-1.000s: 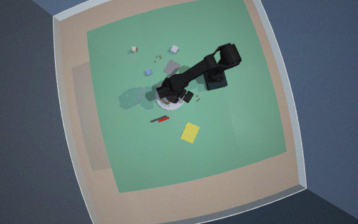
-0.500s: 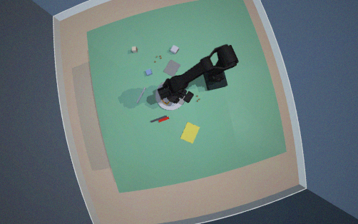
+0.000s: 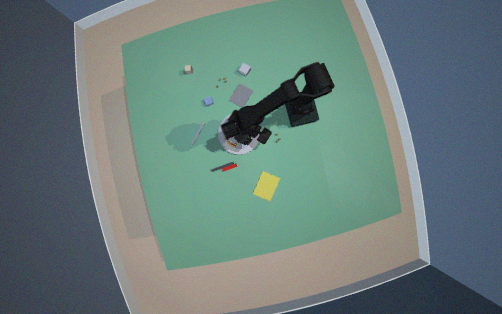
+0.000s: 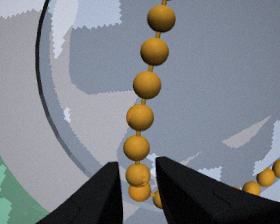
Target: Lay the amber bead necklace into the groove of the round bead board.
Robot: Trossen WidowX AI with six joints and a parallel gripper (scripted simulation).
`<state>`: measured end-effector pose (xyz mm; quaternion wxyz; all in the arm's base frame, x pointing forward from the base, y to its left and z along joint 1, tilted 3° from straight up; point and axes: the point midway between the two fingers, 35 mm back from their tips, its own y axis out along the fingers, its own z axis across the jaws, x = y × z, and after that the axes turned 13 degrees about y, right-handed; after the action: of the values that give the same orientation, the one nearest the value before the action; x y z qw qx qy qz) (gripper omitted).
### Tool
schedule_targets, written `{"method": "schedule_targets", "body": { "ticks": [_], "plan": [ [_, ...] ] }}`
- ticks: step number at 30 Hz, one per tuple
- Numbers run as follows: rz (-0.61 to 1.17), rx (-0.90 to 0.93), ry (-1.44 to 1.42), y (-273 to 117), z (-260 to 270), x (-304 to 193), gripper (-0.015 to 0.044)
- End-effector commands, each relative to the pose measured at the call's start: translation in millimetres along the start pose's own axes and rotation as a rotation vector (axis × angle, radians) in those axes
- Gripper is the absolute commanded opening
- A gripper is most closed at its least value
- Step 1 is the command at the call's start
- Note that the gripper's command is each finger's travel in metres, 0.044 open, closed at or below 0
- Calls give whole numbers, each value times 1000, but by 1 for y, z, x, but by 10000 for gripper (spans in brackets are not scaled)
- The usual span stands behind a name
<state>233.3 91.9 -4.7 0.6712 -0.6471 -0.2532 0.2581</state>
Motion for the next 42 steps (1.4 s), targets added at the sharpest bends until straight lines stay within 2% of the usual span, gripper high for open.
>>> {"method": "schedule_targets", "body": {
  "ticks": [1,42],
  "plan": [
    [0,0,0,0,0,0,0],
    [6,2,-3,-6,8,-8,0]
  ]
}}
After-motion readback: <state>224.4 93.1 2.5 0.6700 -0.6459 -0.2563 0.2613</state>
